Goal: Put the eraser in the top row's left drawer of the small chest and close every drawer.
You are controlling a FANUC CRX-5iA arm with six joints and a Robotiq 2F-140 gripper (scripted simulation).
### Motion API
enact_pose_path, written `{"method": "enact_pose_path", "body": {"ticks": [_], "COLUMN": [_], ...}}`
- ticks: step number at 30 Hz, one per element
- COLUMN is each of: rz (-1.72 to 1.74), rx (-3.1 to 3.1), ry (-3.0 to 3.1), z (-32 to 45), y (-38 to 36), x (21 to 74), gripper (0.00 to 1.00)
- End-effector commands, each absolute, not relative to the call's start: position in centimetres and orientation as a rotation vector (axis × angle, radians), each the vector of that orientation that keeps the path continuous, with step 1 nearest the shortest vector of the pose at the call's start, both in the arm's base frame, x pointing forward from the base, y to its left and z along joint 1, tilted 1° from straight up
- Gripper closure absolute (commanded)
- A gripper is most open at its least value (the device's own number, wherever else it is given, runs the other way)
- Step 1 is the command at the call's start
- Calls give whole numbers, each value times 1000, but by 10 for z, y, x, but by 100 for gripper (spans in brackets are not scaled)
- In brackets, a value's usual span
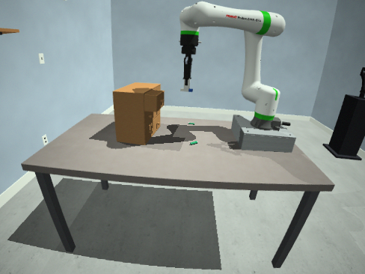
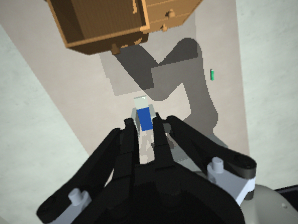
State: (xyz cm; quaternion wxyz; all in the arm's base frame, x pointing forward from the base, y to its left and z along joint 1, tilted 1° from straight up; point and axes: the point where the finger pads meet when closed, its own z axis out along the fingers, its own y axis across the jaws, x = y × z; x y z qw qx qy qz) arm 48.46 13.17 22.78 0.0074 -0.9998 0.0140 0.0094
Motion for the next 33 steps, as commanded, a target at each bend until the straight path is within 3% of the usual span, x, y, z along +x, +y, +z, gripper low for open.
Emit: {"method": "enact_pose_path", "body": {"ticks": [1, 26, 33], "rz": [29, 16, -305], "rx": [-3126, -3127, -3114], "ry": [44, 44, 44], "z": [236, 249, 247], "y": [132, 131, 131], "x": [485, 485, 482], "gripper": [89, 89, 89]}}
